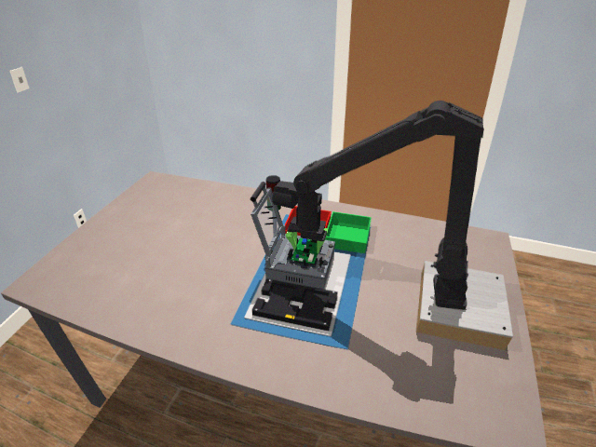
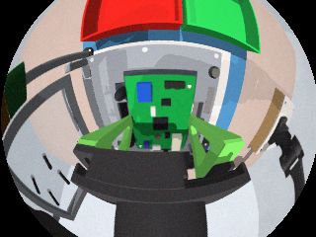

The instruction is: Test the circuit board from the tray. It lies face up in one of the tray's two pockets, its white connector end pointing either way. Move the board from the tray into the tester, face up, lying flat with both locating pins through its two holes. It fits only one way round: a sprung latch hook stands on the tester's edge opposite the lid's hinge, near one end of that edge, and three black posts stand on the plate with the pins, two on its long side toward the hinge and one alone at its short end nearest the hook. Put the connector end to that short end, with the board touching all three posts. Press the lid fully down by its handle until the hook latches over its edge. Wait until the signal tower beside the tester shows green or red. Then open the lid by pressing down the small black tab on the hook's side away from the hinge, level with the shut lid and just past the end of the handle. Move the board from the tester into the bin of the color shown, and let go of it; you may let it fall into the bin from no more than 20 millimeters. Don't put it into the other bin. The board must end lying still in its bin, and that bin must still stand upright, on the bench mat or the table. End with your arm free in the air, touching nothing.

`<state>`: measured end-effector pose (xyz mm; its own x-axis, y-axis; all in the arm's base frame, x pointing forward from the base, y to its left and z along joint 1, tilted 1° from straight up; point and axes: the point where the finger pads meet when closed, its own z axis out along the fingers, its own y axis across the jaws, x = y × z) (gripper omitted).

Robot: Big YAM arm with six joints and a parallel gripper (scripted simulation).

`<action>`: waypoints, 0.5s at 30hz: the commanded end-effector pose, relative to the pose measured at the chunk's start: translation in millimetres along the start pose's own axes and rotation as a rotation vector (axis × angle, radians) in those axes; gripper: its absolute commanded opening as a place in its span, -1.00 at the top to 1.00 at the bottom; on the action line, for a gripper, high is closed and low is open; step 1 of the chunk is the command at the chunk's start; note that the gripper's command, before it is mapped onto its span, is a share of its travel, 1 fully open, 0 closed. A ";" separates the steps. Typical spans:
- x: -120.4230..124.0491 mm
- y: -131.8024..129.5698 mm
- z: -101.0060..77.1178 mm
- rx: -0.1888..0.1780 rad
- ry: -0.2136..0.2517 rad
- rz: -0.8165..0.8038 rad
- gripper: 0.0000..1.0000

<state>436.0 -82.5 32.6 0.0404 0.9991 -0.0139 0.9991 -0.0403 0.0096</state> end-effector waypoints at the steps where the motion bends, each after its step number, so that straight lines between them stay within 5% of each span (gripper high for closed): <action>1: -7.8 23.7 -9.8 -0.052 -0.007 0.008 -0.45; 11: -6.3 13.7 -3.8 -0.038 -0.005 0.008 -0.45; 12: -6.3 13.7 -3.8 -0.038 -0.005 0.008 -0.83; 15: -6.3 13.7 -3.8 -0.038 -0.005 0.008 -0.83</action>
